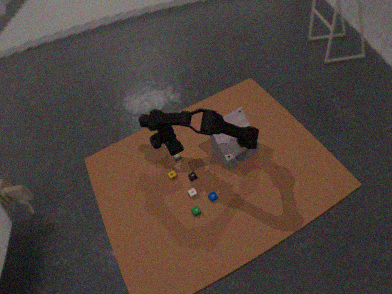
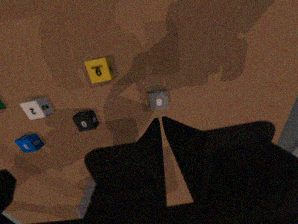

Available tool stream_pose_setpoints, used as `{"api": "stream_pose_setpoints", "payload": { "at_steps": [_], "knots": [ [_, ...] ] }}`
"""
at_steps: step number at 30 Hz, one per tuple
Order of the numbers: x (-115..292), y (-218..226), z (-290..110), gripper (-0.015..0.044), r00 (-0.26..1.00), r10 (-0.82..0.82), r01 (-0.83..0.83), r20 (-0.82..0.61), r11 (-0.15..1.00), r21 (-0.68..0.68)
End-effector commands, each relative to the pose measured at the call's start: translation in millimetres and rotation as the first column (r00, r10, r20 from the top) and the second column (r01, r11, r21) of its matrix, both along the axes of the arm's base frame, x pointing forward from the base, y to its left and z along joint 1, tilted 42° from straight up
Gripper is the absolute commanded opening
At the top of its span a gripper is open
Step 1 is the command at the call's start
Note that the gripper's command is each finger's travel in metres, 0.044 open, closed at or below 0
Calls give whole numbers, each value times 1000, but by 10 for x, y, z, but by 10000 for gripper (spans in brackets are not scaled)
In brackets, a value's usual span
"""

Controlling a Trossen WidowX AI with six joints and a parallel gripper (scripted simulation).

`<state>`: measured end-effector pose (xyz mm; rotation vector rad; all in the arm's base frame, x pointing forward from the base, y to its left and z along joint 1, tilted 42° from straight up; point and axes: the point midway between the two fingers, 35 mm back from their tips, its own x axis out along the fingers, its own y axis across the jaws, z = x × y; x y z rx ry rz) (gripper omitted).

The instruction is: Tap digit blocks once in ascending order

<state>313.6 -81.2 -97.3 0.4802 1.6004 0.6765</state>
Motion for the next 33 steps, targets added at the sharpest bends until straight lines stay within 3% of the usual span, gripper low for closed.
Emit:
{"api": "stream_pose_setpoints", "payload": {
  "at_steps": [1, 5, 10, 18, 25, 33],
  "knots": [
    [71, -238, 264, 20, 1000, -4, 4, 31, 1000, -16],
    [157, -155, 327, 20, 999, -2, 3, 32, 1000, -18],
    [618, 454, 769, 20, 999, -3, 3, 33, 1000, -12],
    [633, 480, 788, 20, 999, -4, 4, 33, 1000, -11],
    [545, 995, 200, 20, 999, -4, 4, 33, 1000, -8],
    [534, 1048, 141, 20, 999, -4, 4, 33, 1000, -8]
  ]
}}
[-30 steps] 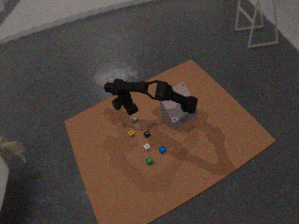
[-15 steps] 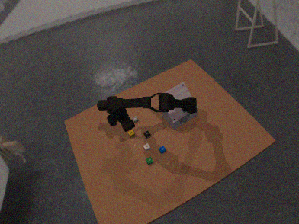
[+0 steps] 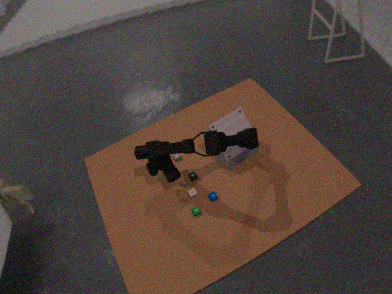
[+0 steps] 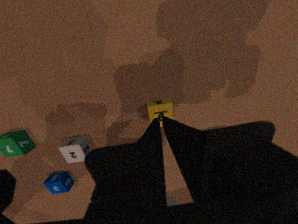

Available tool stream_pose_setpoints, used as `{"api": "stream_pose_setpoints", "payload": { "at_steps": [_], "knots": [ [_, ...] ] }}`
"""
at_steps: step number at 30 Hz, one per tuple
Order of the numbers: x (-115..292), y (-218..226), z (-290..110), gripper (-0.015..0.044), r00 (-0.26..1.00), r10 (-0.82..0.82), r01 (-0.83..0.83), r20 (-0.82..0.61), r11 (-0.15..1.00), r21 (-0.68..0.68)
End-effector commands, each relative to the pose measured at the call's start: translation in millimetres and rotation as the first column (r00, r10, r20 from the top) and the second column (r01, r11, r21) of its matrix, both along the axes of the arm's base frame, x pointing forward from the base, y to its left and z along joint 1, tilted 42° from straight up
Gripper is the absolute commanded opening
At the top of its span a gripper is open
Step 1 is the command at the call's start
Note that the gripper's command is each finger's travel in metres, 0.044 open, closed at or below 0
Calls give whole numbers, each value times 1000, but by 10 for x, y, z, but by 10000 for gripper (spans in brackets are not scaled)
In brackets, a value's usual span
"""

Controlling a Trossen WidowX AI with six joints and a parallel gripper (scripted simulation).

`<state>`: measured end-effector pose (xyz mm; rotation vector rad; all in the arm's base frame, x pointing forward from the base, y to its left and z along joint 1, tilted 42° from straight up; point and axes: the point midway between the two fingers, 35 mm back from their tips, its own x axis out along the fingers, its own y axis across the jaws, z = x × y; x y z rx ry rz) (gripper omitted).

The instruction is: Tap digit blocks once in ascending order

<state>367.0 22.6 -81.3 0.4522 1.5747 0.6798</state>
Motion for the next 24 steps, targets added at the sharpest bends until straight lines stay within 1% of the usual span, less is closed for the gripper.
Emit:
{"api": "stream_pose_setpoints", "payload": {
  "at_steps": [1, 15, 21, 24],
  "knots": [
    [-1, 20, -32, 20, 1000, -13, 13, 0, 1000, 2],
    [-29, 165, -195, 20, 1000, -13, 13, 0, 1000, 4],
    [-31, 172, -202, 20, 1000, -13, 13, 0, 1000, 4],
    [5, -4, -4, 20, 1000, -12, 12, 1, 1000, 2]
  ]
}}
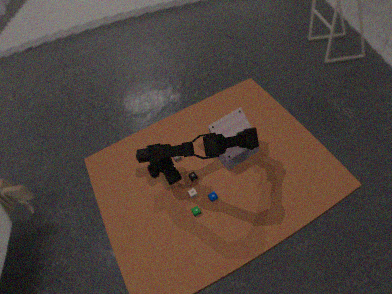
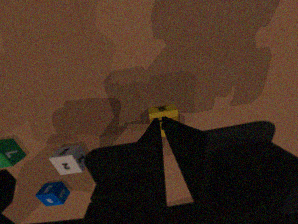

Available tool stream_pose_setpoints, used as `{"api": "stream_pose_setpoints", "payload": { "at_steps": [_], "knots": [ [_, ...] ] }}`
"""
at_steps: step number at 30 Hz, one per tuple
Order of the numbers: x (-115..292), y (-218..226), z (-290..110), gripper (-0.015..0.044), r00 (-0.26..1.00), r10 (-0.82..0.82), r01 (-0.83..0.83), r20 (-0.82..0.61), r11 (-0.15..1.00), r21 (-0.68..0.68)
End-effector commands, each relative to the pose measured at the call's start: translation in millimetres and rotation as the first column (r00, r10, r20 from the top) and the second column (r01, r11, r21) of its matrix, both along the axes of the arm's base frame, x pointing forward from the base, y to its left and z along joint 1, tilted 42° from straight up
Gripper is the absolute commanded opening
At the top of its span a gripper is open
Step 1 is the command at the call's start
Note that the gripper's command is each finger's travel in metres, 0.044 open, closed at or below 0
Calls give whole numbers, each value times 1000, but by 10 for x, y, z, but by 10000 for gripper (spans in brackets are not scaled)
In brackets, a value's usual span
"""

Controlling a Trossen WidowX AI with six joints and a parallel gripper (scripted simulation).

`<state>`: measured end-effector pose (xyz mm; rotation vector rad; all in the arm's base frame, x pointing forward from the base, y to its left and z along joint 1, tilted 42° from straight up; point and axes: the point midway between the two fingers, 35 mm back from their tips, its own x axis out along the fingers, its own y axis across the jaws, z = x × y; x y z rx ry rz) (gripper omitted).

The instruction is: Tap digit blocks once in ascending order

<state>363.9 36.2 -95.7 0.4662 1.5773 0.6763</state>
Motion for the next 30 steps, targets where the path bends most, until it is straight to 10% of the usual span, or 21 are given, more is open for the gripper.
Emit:
{"api": "stream_pose_setpoints", "payload": {
  "at_steps": [1, 5, 19, 30],
  "knots": [
    [36, -163, 166, 20, 1000, -4, 4, 7, 1000, -3],
    [36, -163, 166, 20, 1000, -4, 4, 7, 1000, -3],
    [-548, 778, 1882, 387, 1000, -7, 7, 6, 1000, -14],
    [-1347, 1139, 2594, 400, 1000, -4, 4, -2, 1000, 5]
  ]
}}
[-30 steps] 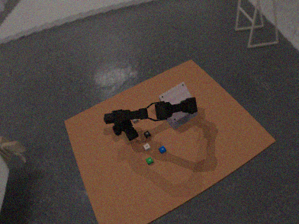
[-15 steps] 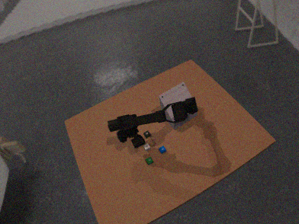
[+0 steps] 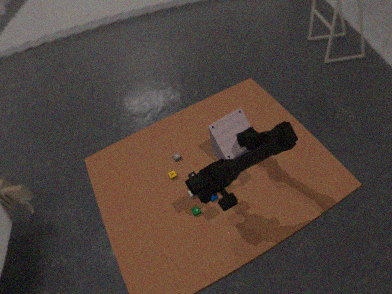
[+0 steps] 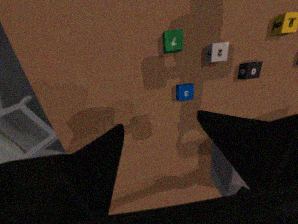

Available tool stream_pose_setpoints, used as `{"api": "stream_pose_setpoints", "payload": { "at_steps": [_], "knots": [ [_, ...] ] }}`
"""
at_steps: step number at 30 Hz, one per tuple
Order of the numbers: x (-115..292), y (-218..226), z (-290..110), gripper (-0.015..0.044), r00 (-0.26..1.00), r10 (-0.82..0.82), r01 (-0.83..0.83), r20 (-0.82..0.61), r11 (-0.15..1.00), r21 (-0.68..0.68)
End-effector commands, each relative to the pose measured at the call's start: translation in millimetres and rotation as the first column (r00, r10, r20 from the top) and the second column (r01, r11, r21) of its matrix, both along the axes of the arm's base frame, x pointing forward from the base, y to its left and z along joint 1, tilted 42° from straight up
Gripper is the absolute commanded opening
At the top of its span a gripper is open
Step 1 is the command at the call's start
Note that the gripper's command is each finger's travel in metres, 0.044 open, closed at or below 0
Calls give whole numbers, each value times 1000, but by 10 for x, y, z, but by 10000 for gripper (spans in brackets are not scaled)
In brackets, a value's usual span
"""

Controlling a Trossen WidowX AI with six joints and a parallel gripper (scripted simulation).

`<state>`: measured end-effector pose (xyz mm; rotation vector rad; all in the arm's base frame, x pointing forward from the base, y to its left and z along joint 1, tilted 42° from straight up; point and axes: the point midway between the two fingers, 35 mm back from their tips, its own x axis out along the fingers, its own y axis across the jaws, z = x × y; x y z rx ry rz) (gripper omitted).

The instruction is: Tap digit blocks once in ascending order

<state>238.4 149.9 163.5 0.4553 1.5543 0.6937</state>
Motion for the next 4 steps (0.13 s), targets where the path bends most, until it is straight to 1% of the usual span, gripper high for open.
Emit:
{"api": "stream_pose_setpoints", "payload": {
  "at_steps": [1, 4],
  "knots": [
    [-92, 2, 1, 400, 1000, -13, 13, -27, 1000, -4],
    [-92, 2, 1, 400, 1000, -13, 13, -27, 1000, -4]
  ]
}}
